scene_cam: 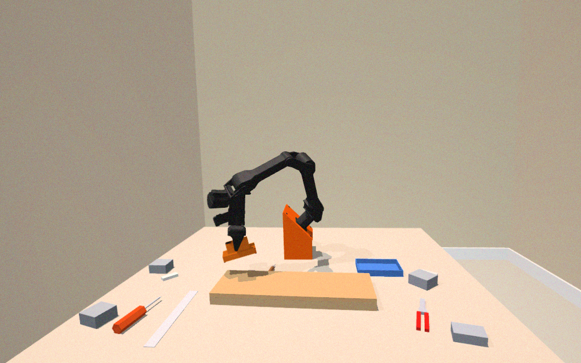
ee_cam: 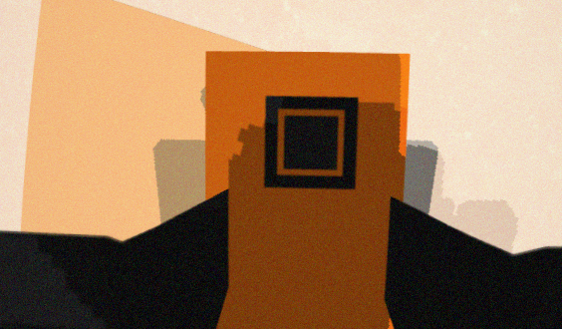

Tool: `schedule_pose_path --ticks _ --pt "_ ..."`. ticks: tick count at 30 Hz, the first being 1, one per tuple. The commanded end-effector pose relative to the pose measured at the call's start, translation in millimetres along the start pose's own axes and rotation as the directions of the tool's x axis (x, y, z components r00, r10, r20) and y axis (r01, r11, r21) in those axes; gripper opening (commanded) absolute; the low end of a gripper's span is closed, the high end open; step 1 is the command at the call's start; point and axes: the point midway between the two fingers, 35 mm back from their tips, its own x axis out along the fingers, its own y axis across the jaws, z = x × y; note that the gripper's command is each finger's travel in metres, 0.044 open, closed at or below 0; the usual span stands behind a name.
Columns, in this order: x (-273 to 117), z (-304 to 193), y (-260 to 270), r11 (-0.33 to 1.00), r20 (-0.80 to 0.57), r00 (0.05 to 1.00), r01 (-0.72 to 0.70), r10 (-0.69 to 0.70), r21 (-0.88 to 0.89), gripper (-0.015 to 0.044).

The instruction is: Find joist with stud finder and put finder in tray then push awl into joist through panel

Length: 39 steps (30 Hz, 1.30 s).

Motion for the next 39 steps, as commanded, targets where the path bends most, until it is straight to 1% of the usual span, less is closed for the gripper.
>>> schedule_pose_path --ticks 1,6,11,17,23,26,28,34,39 --pt "-4.8 3.4 13.2 0.984 0.017 0.999 -0.038 0.042 -0.177 0.0" --pt "-6.1 4.6 24.1 0.928 0.022 0.997 -0.066 0.079 -0.366 0.0" --pt "-7.6 5.4 35.0 0.837 0.024 0.993 -0.084 0.116 -0.541 0.0" --pt "-9.6 5.9 48.0 0.683 0.025 0.987 -0.092 0.16 -0.724 0.0" --pt "-12.0 5.9 61.1 0.492 0.023 0.979 -0.081 0.203 -0.867 0.0" --pt "-13.3 5.7 67.6 0.385 0.022 0.974 -0.068 0.224 -0.92 0.0" --pt "-13.8 5.6 70.4 0.337 0.02 0.972 -0.061 0.233 -0.94 0.0" --pt "-12.7 5.6 70.9 0.33 0.02 0.972 -0.06 0.235 -0.942 0.0" --pt "-2.8 5.5 71.4 0.326 0.018 0.972 -0.06 0.234 -0.944 0.0"
